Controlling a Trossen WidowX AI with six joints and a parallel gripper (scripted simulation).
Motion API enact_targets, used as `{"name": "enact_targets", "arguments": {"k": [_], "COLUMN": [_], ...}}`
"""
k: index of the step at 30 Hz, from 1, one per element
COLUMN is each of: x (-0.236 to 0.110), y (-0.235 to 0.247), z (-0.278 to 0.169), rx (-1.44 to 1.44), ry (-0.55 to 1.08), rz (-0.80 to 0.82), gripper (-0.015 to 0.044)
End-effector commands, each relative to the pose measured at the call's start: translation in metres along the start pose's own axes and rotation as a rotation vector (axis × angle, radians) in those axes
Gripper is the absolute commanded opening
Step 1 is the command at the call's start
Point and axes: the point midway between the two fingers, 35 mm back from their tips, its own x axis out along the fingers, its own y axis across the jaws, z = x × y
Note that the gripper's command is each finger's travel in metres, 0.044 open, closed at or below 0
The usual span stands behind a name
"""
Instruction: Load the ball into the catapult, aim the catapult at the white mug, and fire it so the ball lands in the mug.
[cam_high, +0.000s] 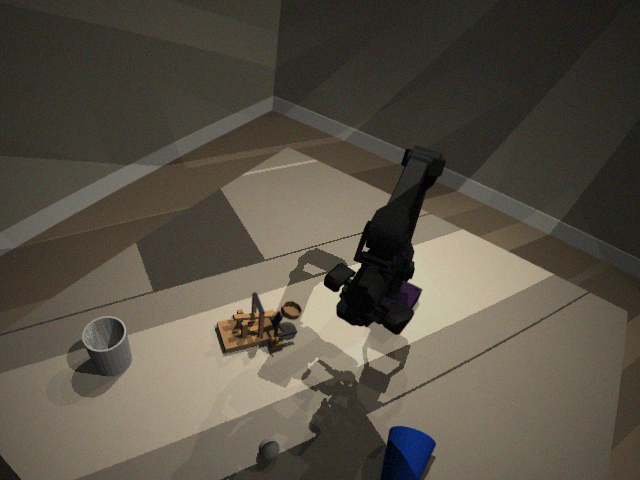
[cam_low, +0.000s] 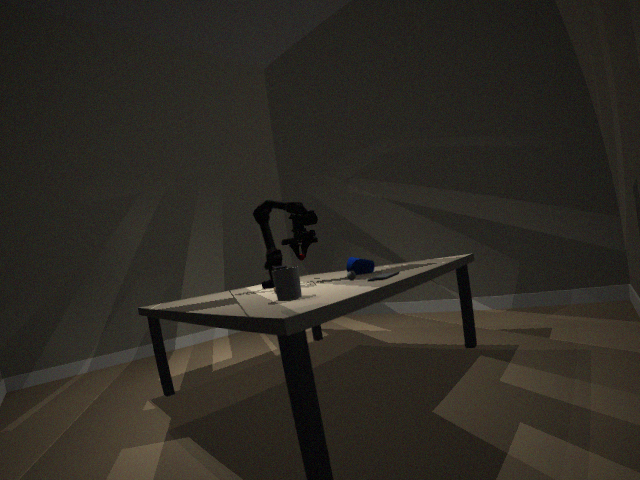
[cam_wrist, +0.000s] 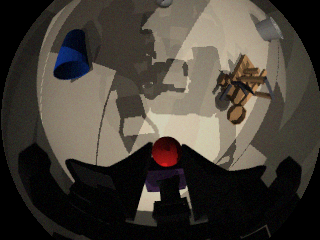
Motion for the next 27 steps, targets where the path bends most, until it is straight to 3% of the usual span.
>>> {"name": "enact_targets", "arguments": {"k": [1, 27], "x": [0.001, 0.023], "y": [-0.015, -0.124], "z": [0.009, 0.037], "rx": [0.047, 0.391], "ry": [0.03, 0.23], "rz": [-0.008, 0.073], "gripper": [0.0, 0.0]}}
